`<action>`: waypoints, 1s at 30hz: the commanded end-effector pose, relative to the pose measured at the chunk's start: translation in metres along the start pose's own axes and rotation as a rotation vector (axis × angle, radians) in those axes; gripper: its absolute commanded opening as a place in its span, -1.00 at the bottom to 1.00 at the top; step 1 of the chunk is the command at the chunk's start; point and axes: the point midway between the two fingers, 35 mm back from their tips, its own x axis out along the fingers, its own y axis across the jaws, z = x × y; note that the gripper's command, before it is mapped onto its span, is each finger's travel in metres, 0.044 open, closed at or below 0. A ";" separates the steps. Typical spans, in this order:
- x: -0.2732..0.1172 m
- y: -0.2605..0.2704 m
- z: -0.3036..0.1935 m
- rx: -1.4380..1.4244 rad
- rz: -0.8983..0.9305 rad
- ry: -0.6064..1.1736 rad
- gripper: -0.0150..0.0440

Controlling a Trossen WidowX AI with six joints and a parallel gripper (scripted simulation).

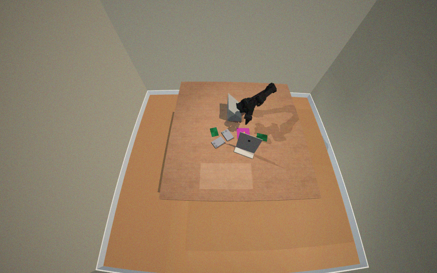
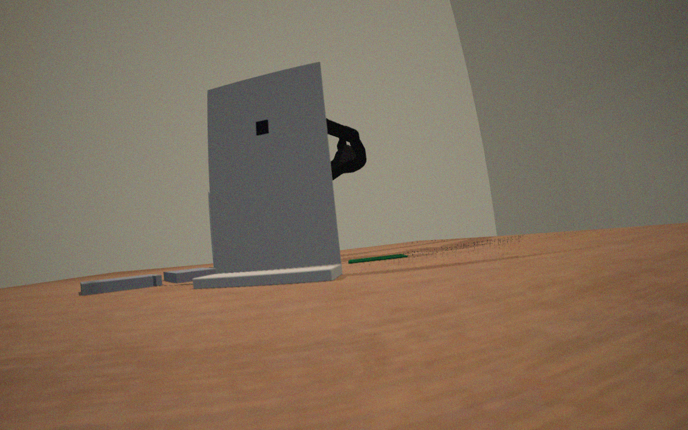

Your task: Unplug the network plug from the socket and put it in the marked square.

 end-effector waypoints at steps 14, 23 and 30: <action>-0.039 0.030 -0.002 -0.013 0.010 0.004 0.04; -0.062 0.042 -0.002 -0.014 0.014 0.010 0.04; -0.070 0.046 -0.002 -0.015 0.017 0.013 0.22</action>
